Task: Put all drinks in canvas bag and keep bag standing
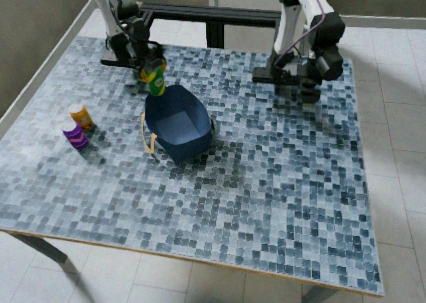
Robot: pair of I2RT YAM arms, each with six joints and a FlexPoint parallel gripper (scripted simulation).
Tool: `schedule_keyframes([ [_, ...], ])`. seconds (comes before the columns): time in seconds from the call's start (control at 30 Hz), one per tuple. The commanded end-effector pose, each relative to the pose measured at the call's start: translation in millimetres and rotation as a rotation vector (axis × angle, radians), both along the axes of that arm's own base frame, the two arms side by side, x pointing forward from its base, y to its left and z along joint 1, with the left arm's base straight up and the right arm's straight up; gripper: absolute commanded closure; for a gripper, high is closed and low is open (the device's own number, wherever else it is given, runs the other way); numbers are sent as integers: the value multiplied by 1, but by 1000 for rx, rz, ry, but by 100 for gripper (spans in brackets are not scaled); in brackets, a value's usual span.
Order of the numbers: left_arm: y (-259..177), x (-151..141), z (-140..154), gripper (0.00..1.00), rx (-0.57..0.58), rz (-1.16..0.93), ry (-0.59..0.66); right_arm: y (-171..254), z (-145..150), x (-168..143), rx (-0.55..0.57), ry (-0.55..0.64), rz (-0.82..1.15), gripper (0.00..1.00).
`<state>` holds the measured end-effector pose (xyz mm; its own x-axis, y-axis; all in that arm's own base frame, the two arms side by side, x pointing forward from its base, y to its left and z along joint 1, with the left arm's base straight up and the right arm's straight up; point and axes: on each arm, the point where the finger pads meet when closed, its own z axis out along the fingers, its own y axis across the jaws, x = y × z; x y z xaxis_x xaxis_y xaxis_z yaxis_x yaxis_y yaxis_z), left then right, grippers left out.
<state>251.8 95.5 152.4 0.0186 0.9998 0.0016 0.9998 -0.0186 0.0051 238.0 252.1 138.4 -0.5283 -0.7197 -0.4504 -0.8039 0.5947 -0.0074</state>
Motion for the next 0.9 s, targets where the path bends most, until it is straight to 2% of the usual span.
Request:
schedule_keyframes([
  [0.0,0,5,12,0,11,6,-57,26,28,21,83,-80,-2,33],
  [0.4,0,5,12,0,12,6,-57,49,29,39,75,-72,-3,33],
  [0.53,0,5,12,0,12,6,-57,44,45,39,110,-95,-5,33],
  [0.87,0,5,13,0,12,6,-57,41,44,38,110,-96,-6,33],
])
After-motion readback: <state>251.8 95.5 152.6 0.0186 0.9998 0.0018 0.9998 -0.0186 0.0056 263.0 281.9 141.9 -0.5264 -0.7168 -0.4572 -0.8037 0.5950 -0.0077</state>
